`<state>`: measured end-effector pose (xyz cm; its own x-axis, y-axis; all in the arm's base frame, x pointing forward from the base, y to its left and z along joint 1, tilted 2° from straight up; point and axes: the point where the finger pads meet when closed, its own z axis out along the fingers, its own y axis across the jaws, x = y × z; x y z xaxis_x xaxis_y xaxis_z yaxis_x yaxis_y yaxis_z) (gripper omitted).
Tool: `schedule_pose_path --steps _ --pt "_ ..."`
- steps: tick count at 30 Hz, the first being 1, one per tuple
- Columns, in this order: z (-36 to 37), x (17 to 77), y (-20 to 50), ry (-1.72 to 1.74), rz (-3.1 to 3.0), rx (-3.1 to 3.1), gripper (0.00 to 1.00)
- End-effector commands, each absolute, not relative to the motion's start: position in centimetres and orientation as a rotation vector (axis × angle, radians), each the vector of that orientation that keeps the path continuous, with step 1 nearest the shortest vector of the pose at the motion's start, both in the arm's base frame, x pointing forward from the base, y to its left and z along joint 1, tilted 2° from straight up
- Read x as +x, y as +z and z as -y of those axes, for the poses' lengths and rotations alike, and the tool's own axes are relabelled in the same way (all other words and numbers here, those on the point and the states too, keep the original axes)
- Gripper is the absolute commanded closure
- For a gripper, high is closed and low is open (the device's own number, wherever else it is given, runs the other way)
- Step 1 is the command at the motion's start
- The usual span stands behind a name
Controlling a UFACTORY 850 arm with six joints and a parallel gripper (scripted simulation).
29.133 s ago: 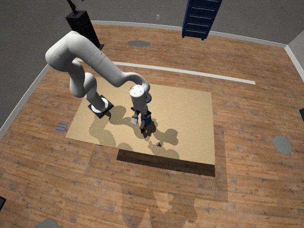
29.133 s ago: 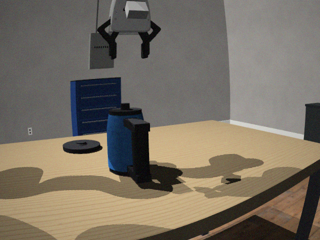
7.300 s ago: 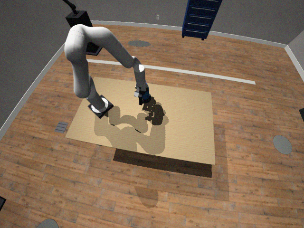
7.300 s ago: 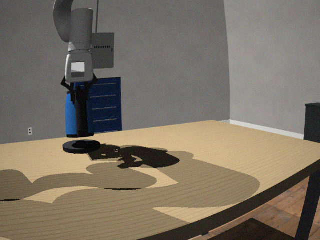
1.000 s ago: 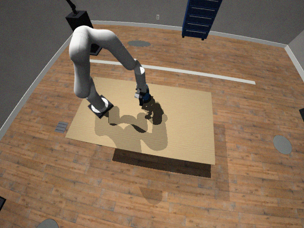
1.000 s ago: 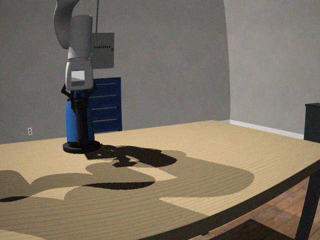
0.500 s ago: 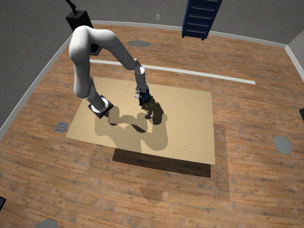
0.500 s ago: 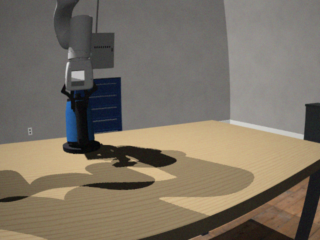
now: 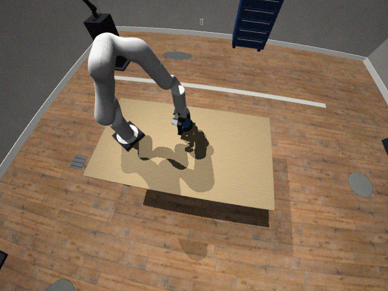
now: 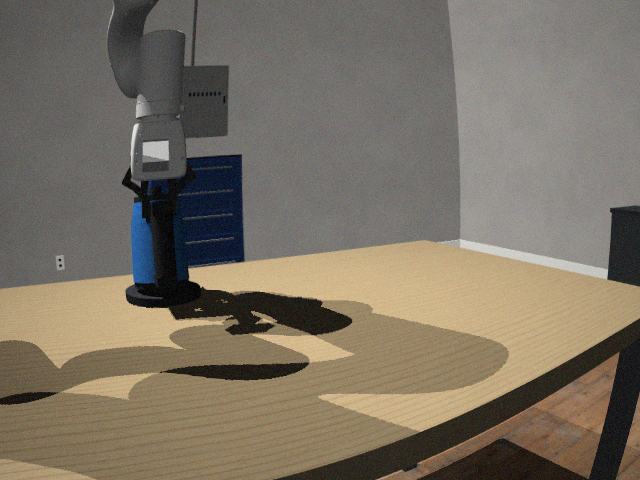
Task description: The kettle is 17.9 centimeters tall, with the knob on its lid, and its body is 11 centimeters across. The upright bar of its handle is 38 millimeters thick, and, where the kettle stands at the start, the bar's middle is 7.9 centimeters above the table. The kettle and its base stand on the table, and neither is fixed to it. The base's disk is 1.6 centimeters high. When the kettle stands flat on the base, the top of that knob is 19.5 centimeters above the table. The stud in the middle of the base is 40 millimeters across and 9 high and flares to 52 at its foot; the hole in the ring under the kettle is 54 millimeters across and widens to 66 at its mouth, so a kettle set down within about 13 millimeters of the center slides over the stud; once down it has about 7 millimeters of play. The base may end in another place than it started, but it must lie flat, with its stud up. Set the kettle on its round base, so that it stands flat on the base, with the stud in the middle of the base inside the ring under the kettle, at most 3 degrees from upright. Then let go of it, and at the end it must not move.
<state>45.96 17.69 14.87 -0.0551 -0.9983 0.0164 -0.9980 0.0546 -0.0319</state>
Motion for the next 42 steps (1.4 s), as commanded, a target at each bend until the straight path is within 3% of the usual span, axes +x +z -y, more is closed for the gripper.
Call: schedule_pose_path --steps 1,2,42 --pt "-17.73 46.05 14.96 -0.055 -2.272 -2.151 1.0" --pt "-17.73 46.05 14.96 -0.055 -2.272 -2.151 0.19" --pt "-17.73 46.05 14.96 -0.055 -2.272 -2.151 0.19"
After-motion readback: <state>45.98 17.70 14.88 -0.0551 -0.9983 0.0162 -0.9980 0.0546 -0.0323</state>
